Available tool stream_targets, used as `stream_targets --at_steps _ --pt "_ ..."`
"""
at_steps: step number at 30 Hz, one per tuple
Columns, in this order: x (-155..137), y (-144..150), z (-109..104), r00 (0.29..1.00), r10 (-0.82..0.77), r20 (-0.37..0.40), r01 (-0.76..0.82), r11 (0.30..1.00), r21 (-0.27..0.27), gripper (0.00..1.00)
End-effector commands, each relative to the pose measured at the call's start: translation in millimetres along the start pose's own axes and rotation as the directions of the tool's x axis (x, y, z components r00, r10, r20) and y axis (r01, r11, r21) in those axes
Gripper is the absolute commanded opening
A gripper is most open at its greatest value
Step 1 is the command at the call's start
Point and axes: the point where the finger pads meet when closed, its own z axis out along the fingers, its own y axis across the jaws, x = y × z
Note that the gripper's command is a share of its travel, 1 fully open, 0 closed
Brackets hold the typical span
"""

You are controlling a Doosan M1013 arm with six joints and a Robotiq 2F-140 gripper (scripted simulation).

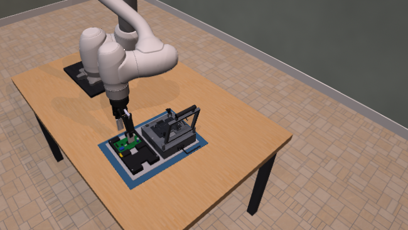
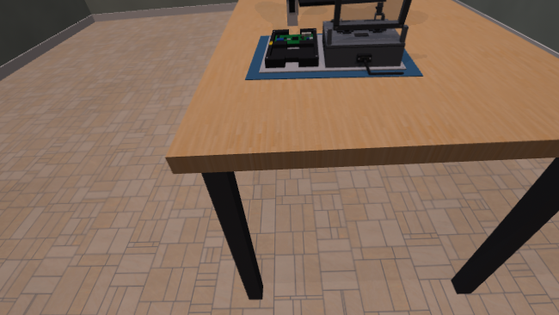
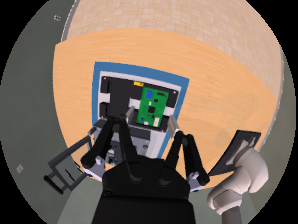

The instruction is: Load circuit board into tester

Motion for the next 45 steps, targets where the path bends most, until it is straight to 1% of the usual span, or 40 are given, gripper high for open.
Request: stream_targets --at_steps 1,19,28,42,45 --pt "0 0 0 1.000 0.000 0.000 0.000 1.000 0.000 0.58" --pt "0 0 3 1.000 0.000 0.000 0.000 1.000 0.000 0.58" --pt "0 0 11 1.000 0.000 0.000 0.000 1.000 0.000 0.58" --pt "0 0 31 1.000 0.000 0.000 0.000 1.000 0.000 0.58" --pt "0 0 33 1.000 0.000 0.000 0.000 1.000 0.000 0.58"
